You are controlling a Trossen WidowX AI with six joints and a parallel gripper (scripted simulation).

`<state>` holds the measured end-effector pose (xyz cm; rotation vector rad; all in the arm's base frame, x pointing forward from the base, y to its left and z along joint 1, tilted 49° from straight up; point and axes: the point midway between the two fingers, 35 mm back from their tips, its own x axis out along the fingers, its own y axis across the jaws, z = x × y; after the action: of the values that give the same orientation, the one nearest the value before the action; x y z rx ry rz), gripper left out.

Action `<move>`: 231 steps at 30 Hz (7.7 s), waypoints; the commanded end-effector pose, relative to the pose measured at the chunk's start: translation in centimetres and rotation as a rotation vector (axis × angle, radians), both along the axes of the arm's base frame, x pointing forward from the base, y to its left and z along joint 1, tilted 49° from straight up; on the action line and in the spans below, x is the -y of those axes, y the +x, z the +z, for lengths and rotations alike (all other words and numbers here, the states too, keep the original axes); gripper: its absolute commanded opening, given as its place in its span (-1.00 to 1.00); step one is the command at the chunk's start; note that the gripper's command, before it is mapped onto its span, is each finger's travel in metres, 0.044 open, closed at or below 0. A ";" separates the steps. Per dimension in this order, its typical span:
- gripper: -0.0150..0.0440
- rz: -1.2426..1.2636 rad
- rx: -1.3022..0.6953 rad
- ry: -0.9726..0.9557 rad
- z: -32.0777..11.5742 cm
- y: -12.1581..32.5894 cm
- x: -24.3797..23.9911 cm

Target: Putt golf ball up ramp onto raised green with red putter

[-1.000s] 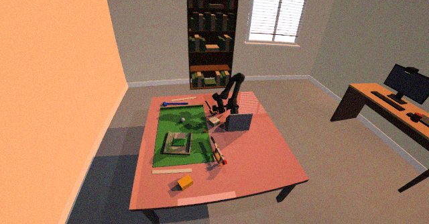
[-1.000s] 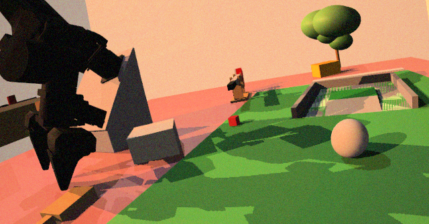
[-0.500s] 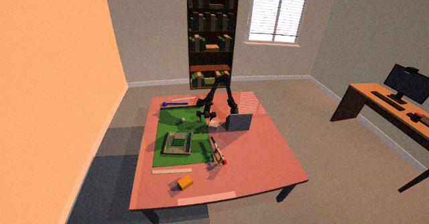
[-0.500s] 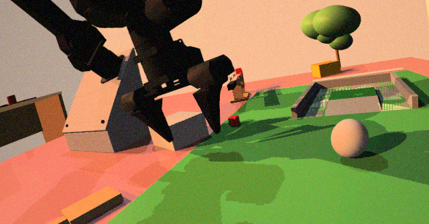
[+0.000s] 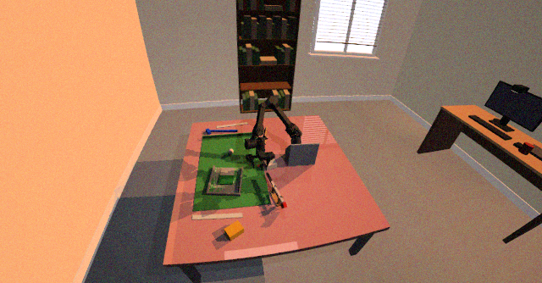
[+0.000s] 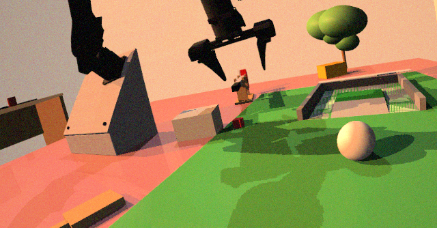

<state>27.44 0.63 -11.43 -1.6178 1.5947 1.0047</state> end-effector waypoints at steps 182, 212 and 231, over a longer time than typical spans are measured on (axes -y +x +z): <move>-0.49 -1.448 1.152 -0.329 22.2 -3.2 18.3; -0.49 -1.449 1.156 -0.335 22.0 -3.7 20.7; -0.49 -1.451 1.141 -0.329 21.2 -3.2 20.6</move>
<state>23.48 -21.04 11.26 -0.5010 1.4545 -0.8388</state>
